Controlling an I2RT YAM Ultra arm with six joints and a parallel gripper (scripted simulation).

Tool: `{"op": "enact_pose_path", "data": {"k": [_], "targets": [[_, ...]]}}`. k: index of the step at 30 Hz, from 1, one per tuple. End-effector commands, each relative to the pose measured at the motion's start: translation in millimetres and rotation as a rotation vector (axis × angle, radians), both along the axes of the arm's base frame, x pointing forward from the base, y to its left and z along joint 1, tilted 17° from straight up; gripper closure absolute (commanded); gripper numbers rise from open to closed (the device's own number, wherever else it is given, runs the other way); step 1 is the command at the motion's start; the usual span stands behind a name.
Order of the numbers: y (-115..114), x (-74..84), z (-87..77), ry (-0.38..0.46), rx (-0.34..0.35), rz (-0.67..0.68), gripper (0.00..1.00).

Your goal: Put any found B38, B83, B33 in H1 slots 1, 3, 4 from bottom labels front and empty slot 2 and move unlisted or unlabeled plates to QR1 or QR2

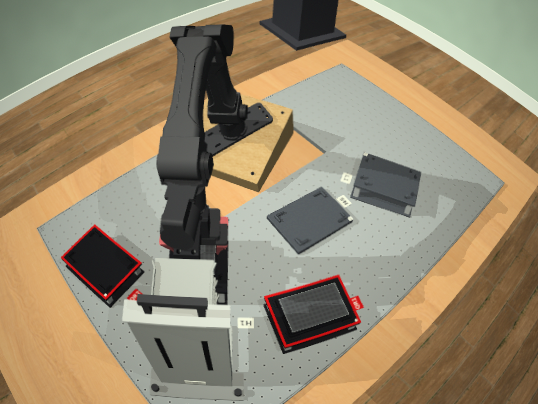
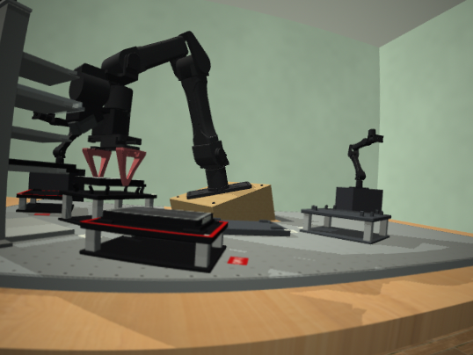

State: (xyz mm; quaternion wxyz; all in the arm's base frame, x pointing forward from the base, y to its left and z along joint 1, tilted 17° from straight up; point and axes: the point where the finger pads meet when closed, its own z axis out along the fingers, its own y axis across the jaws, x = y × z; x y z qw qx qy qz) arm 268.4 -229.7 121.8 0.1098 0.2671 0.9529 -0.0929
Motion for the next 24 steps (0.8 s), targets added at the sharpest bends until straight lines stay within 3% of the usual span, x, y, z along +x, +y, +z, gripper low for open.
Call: {"op": "enact_pose_path", "data": {"k": [1,24], "targets": [[1,1.9,8.7,-0.012,-0.009,0.004,0.14],[6,-1.6,28.9,-0.012,-0.009,0.004,0.14]]}}
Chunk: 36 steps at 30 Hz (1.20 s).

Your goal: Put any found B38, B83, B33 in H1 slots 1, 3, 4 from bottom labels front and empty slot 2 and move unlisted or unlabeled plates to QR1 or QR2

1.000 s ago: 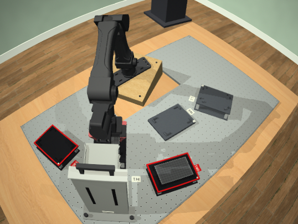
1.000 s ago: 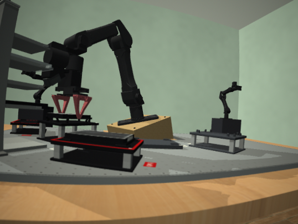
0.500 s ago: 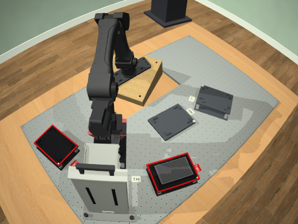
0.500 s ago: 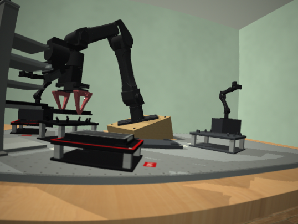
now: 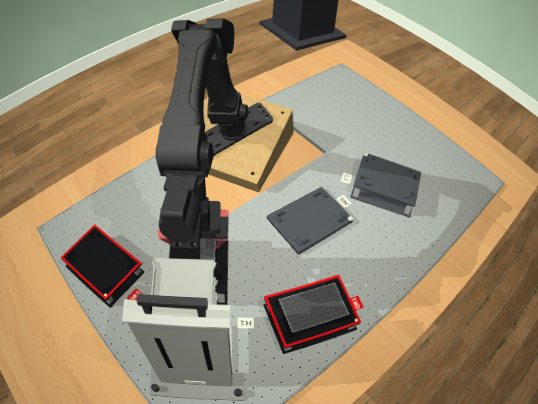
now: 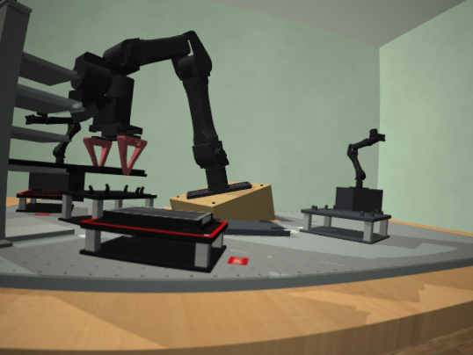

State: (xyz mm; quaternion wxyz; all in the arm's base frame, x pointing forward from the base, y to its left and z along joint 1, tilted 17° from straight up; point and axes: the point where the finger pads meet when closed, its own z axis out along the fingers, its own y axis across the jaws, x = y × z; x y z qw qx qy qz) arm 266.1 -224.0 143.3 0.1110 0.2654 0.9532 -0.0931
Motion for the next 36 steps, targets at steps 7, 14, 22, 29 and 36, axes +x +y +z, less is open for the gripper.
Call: {"op": "enact_pose_path", "data": {"k": [7,14,22,29,36], "targets": [[2,-0.2,12.1,-0.010,-0.008,0.000,0.14],[3,-1.3,18.8,-0.010,-0.008,0.000,0.14],[5,-2.3,24.6,-0.010,-0.008,0.000,0.14],[6,-3.5,31.3,-0.010,-0.008,0.000,0.14],[10,-6.0,44.9,-0.010,-0.008,0.000,0.14]]}}
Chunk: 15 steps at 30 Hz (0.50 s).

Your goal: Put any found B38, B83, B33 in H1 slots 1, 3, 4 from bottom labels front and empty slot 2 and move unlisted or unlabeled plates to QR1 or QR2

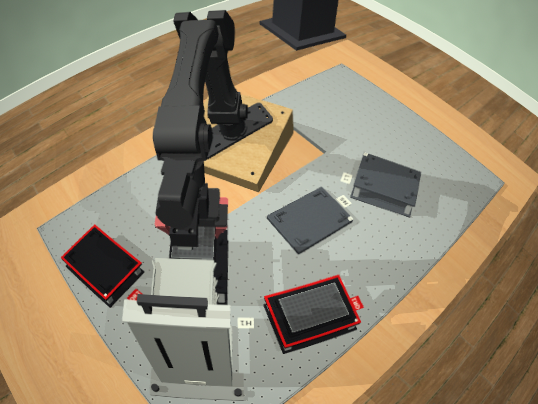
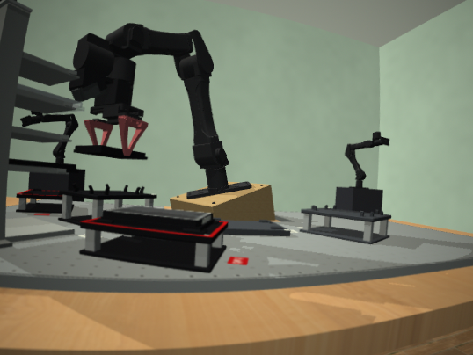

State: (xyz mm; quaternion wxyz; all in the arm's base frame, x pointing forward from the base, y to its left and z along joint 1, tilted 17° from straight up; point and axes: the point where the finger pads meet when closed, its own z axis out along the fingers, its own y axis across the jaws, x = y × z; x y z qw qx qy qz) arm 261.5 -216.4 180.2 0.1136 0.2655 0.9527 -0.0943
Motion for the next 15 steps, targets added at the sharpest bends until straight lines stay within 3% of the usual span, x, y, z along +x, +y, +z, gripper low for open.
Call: {"op": "enact_pose_path", "data": {"k": [1,15], "targets": [[2,-1.3,8.0,-0.006,-0.004,0.000,0.14],[11,-7.6,43.7,-0.006,-0.004,0.000,0.14]]}}
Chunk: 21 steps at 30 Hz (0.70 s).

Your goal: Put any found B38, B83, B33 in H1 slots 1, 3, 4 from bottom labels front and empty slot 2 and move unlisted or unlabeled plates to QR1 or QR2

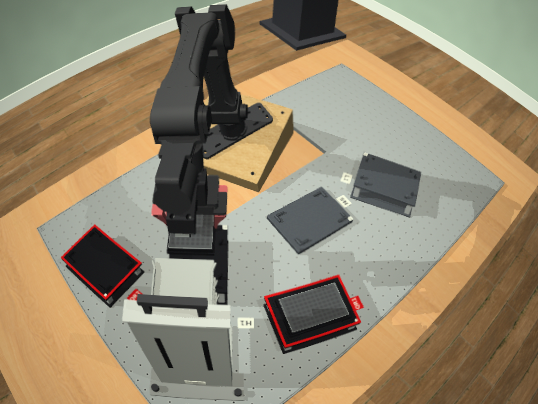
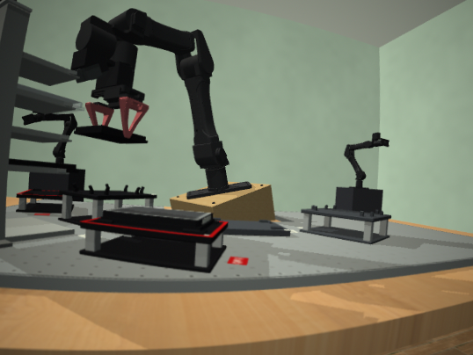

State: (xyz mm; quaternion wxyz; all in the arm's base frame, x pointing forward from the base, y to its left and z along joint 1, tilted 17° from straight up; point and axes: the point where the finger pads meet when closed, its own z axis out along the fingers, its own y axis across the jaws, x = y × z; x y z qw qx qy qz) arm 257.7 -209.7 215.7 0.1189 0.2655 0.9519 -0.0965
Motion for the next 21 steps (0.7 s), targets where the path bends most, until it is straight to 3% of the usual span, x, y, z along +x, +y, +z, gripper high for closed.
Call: {"op": "enact_pose_path", "data": {"k": [1,21], "targets": [[5,-4.3,10.8,0.003,0.003,0.000,0.14],[16,-11.6,51.5,0.003,0.004,0.000,0.14]]}}
